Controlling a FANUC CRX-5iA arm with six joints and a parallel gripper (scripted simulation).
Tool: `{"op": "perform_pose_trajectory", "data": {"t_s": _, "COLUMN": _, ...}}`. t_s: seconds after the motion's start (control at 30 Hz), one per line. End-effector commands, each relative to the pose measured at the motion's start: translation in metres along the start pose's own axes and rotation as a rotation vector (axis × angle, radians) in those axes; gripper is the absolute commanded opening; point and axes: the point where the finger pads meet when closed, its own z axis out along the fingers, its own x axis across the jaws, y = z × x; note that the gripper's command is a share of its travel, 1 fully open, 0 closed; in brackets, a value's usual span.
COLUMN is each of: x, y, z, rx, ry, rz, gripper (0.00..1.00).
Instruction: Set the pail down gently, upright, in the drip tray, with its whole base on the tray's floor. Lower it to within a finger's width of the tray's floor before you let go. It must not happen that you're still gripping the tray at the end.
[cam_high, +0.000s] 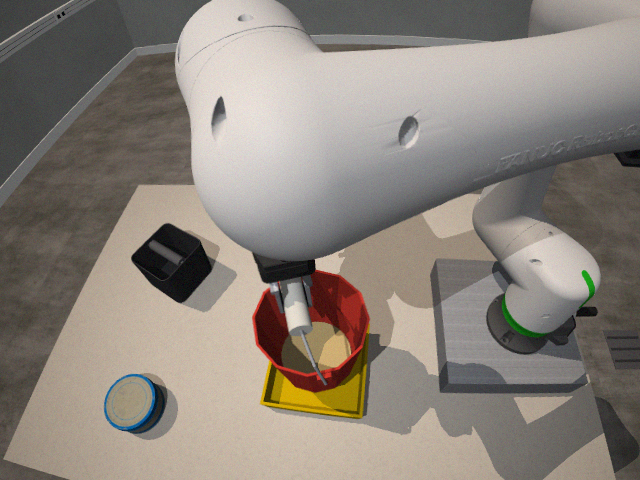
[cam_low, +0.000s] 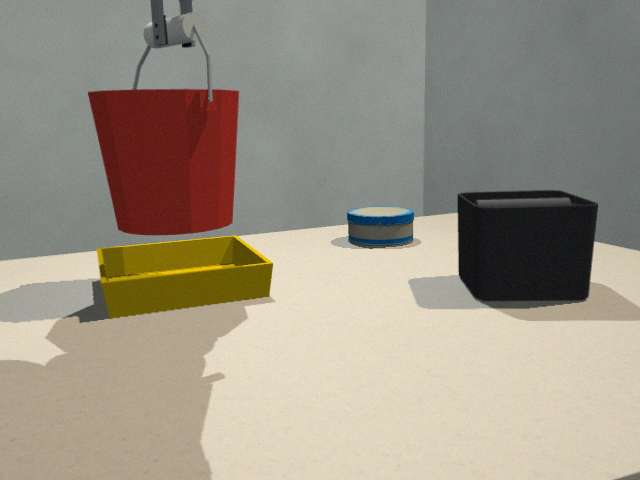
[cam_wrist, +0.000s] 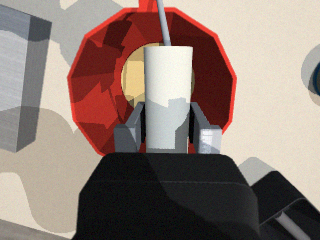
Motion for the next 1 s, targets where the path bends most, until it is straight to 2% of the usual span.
{"op": "perform_pose_trajectory", "data": {"t_s": 0.0, "x": 0.0003, "y": 0.0002, "z": -0.001, "rx": -0.001, "ry": 0.002, "rz": 0.0, "gripper": 0.0}}
{"op": "perform_pose_trajectory", "data": {"t_s": 0.97, "x": 0.0004, "y": 0.0002, "z": 0.0055, "rx": -0.001, "ry": 0.002, "rz": 0.0, "gripper": 0.0}}
